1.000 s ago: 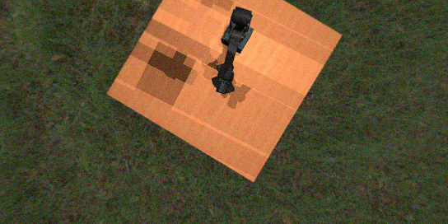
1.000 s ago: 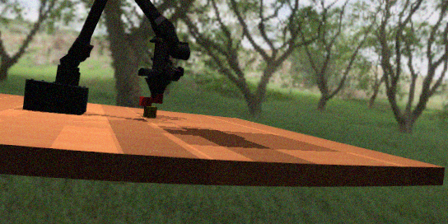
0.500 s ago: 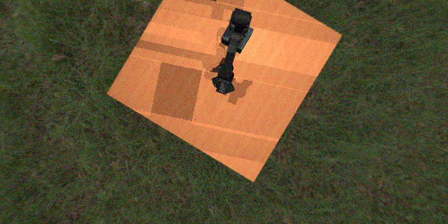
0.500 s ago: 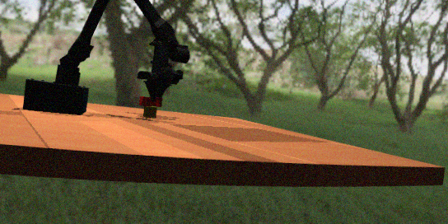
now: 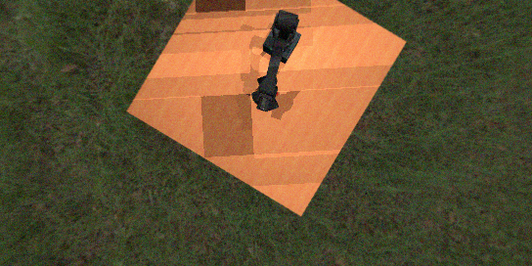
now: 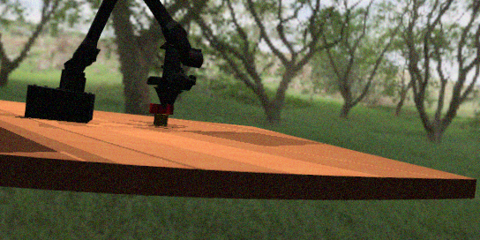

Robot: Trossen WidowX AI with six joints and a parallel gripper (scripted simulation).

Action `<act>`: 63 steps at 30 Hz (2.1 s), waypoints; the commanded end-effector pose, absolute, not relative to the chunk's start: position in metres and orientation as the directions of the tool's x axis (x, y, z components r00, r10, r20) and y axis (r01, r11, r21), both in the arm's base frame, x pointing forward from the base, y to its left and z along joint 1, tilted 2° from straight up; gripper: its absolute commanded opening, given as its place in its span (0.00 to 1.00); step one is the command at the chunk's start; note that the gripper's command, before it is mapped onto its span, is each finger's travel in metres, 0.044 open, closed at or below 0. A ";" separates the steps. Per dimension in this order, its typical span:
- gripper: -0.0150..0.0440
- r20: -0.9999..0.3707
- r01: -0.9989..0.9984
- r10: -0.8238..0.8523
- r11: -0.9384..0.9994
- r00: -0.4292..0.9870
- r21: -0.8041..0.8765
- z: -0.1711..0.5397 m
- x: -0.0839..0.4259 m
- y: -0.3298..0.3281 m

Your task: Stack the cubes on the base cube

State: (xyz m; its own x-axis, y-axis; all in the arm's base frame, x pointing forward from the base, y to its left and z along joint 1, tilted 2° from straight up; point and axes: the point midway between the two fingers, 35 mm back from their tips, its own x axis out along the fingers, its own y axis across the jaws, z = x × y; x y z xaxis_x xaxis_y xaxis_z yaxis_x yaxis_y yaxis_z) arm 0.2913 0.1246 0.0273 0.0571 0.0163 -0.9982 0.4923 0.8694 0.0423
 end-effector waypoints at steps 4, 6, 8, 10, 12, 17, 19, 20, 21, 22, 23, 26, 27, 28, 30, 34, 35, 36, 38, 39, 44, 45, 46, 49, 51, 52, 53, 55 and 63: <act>0.60 -0.998 0.494 0.015 0.869 0.059 0.042 0.027 0.292 0.124; 0.60 -0.998 0.493 0.015 0.869 0.059 0.042 0.029 0.292 0.124; 0.60 -0.998 0.492 0.016 0.869 0.057 0.042 0.035 0.291 0.125; 0.60 -0.998 0.492 0.016 0.869 0.057 0.042 0.038 0.291 0.125; 0.60 -0.998 0.492 0.016 0.869 0.057 0.042 0.042 0.290 0.124; 0.60 -0.998 0.492 0.016 0.869 0.057 0.042 0.051 0.290 0.124; 0.60 -0.998 0.492 0.016 0.869 0.057 0.042 0.055 0.290 0.124; 0.60 -0.998 0.492 0.016 0.869 0.057 0.043 0.057 0.290 0.124; 0.60 -0.998 0.492 0.016 0.869 0.057 0.043 0.059 0.290 0.124; 0.60 -0.998 0.492 0.016 0.869 0.057 0.043 0.061 0.289 0.124; 0.60 -0.998 0.492 0.016 0.869 0.057 0.043 0.063 0.289 0.124; 0.60 -0.998 0.492 0.016 0.869 0.057 0.043 0.068 0.289 0.124; 0.60 -0.998 0.492 0.016 0.869 0.057 0.043 0.070 0.289 0.124; 0.60 -0.998 0.492 0.016 0.869 0.057 0.043 0.072 0.289 0.124; 0.60 -0.998 0.492 0.016 0.869 0.057 0.043 0.076 0.289 0.124; 0.60 -0.998 0.492 0.016 0.869 0.057 0.043 0.083 0.288 0.124; 0.60 -0.998 0.492 0.016 0.869 0.057 0.043 0.085 0.288 0.124; 0.60 -0.998 0.492 0.016 0.869 0.057 0.043 0.087 0.288 0.124; 0.60 -0.998 0.492 0.016 0.869 0.057 0.043 0.091 0.288 0.124; 0.60 -0.998 0.492 0.016 0.869 0.057 0.043 0.091 0.288 0.124; 0.78 -0.998 0.491 0.017 0.870 0.058 0.043 0.094 0.287 0.124; 0.82 -0.998 0.491 0.017 0.870 0.056 0.042 0.091 0.286 0.126; 0.87 -0.998 0.491 0.017 0.870 0.056 0.042 0.091 0.283 0.132; 0.93 -0.998 0.491 0.020 0.870 0.054 0.044 0.091 0.264 0.168; 0.93 -0.998 0.491 0.022 0.870 0.052 0.045 0.091 0.247 0.192; 0.93 -0.998 0.491 0.023 0.870 0.052 0.045 0.091 0.237 0.203; 0.93 -0.998 0.491 0.023 0.870 0.051 0.045 0.091 0.228 0.214; 0.93 -0.998 0.491 0.025 0.870 0.050 0.046 0.091 0.209 0.233; 0.93 -0.998 0.491 0.026 0.870 0.049 0.047 0.091 0.202 0.239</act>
